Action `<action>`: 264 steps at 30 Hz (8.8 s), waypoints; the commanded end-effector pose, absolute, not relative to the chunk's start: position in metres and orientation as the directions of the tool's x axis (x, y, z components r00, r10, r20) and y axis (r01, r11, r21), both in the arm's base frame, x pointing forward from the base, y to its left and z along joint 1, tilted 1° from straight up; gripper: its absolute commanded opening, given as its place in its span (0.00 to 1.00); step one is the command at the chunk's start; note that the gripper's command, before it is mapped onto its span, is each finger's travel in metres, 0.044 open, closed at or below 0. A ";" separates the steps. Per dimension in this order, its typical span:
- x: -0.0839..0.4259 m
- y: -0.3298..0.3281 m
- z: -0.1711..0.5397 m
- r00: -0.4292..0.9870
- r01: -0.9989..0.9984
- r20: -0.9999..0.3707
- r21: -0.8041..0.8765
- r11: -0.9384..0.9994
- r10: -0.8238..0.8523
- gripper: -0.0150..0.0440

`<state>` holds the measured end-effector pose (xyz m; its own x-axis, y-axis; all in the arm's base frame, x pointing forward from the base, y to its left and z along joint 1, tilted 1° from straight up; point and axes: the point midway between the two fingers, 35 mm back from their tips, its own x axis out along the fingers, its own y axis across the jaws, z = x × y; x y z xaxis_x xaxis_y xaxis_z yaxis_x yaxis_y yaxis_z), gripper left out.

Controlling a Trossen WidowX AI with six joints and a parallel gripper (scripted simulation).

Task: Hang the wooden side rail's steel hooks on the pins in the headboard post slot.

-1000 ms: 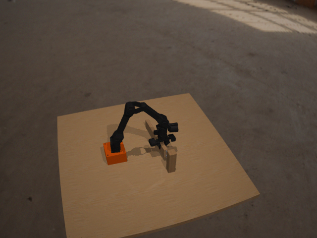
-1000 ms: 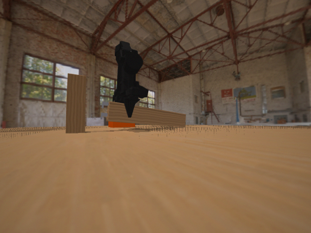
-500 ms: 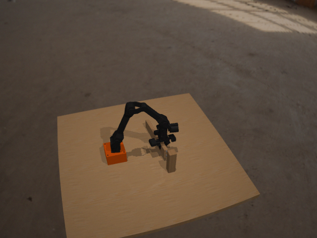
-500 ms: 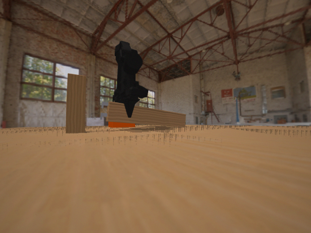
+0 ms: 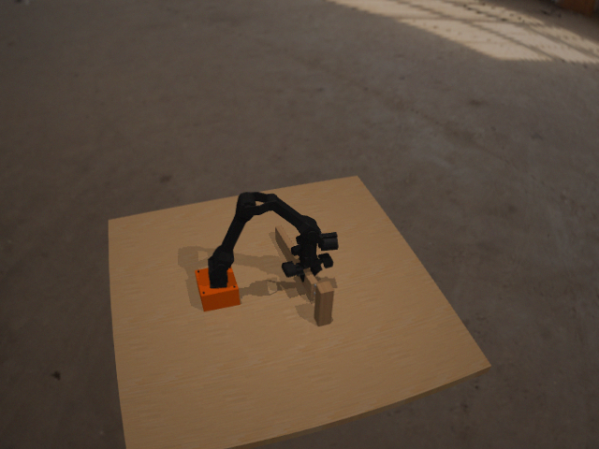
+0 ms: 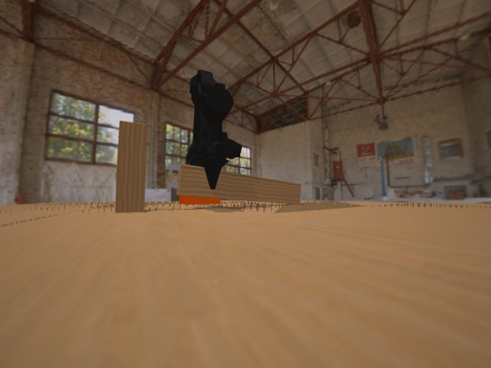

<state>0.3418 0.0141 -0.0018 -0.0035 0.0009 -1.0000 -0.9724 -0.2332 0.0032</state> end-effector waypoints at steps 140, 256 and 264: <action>0.347 -0.003 0.001 0.014 -0.973 -1.000 -0.014 -0.230 -0.001 0.25; 0.352 -0.015 0.001 0.015 -0.973 -1.000 -0.014 -0.230 -0.002 0.25; 0.352 -0.016 0.001 0.015 -0.973 -1.000 -0.014 -0.230 -0.002 0.25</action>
<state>0.3484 -0.0156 -0.0014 0.0023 -0.0016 -1.0000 -0.9734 -0.2292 -0.0018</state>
